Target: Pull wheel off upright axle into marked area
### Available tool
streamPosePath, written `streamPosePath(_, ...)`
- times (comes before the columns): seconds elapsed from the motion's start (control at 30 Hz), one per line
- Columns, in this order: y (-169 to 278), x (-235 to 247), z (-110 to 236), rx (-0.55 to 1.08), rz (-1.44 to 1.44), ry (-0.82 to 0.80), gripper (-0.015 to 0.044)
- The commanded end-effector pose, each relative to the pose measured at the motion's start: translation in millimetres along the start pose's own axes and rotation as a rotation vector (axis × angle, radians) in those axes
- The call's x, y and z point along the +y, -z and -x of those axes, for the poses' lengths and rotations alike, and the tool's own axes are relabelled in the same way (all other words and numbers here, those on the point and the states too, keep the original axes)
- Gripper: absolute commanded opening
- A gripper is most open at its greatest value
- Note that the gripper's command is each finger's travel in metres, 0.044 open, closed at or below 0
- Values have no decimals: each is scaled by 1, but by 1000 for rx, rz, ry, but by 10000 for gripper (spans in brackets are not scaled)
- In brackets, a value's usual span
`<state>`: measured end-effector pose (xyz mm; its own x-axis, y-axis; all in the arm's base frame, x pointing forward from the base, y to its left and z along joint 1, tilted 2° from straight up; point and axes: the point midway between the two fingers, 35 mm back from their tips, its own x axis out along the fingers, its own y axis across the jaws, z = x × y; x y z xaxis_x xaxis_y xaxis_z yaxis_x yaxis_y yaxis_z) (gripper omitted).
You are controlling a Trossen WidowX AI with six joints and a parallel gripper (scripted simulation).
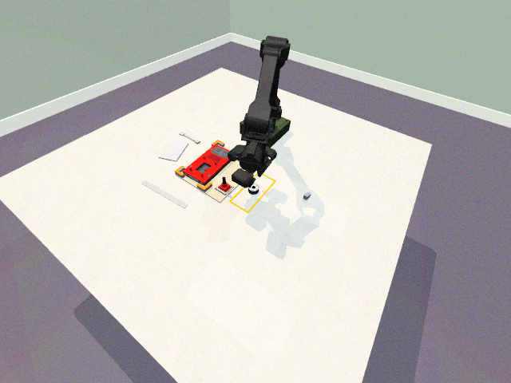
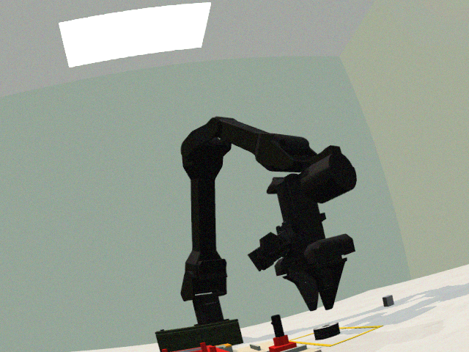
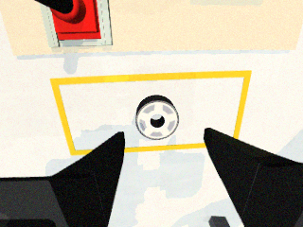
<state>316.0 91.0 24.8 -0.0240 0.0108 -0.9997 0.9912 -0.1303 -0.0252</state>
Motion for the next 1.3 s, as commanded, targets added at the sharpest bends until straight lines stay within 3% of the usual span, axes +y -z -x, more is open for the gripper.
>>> streamPosePath(0.0,1,2,23,13,1,-20,300)
streamPosePath(0.07,1,2,15,9,-1,-21,326)
streamPosePath(0.23,-14,-30,40,10,0,-18,440)
streamPosePath(0.47,-35,-79,66,10,1,-14,440)
streamPosePath(1.27,-36,-81,67,11,1,-14,440)
